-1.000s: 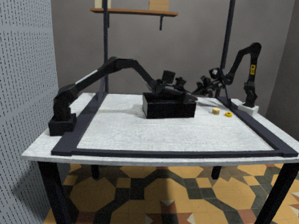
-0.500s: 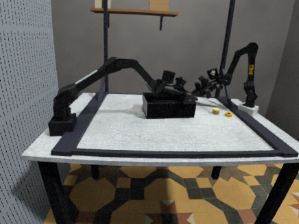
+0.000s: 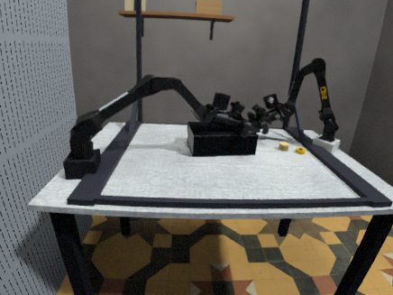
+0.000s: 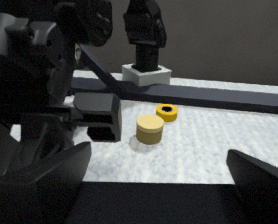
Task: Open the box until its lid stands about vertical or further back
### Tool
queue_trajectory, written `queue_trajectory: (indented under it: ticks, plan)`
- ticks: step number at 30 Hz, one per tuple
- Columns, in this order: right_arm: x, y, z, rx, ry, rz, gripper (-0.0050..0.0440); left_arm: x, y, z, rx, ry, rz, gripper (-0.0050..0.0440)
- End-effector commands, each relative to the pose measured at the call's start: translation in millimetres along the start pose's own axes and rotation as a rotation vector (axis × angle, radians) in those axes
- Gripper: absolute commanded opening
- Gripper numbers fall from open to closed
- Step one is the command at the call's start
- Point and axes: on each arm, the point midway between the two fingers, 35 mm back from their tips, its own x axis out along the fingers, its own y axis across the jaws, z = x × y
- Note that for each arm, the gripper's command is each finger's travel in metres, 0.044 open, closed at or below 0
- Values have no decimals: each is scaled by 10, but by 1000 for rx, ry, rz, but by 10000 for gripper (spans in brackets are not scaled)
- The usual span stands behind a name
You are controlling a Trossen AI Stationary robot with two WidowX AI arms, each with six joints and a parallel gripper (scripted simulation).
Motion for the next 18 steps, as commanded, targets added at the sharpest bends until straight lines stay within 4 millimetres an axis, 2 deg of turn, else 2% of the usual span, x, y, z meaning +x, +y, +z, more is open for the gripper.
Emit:
queue_trajectory:
  ticks: [1, 18]
  plan:
    - [62, -27, -546, -52, 98, -12, 440, 63, -21, 52, -2, -10, -3, 80]
    - [64, -26, -544, -51, 97, -12, 440, 13, -40, 52, -9, -13, 1, 80]
